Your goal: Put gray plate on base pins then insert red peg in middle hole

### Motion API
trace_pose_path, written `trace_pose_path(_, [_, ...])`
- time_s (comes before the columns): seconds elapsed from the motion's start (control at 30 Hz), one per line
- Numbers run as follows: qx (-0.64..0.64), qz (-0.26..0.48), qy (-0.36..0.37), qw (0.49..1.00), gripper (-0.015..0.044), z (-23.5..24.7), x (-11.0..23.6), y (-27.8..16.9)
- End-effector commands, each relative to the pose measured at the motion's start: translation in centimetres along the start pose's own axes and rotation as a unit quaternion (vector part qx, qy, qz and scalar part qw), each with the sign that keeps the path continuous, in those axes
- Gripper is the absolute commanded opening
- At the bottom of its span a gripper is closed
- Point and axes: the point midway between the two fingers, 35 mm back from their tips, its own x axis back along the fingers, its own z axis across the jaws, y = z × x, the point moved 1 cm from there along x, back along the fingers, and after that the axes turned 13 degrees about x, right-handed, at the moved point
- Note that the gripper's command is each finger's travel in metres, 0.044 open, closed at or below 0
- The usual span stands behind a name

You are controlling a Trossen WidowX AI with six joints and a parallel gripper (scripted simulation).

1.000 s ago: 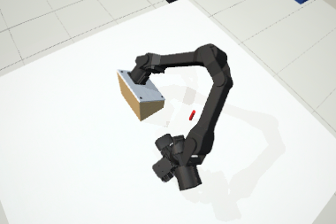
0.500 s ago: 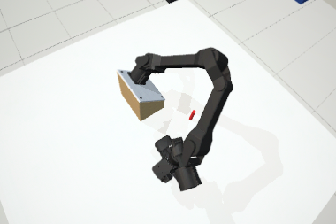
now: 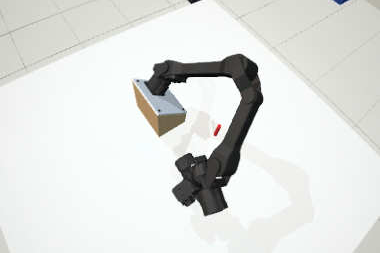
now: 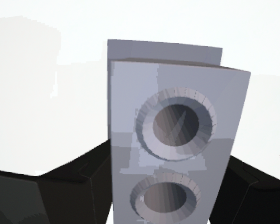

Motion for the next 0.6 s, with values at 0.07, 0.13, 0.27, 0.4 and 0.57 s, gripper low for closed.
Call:
trace_pose_path(0.07, [0.0,0.0,0.0,1.0,0.0263,0.0,0.1,0.0])
trace_pose_path(0.13, [0.0,0.0,0.0,1.0,0.0315,0.0,0.1,0.0])
trace_pose_path(0.27, [0.0,0.0,0.0,1.0,0.042,0.0,0.1,0.0])
trace_pose_path(0.4, [0.0,0.0,0.0,1.0,0.044,0.0,0.1,0.0])
trace_pose_path(0.57, [-0.001,-0.002,0.0,1.0,0.044,0.4,4.1,0.4])
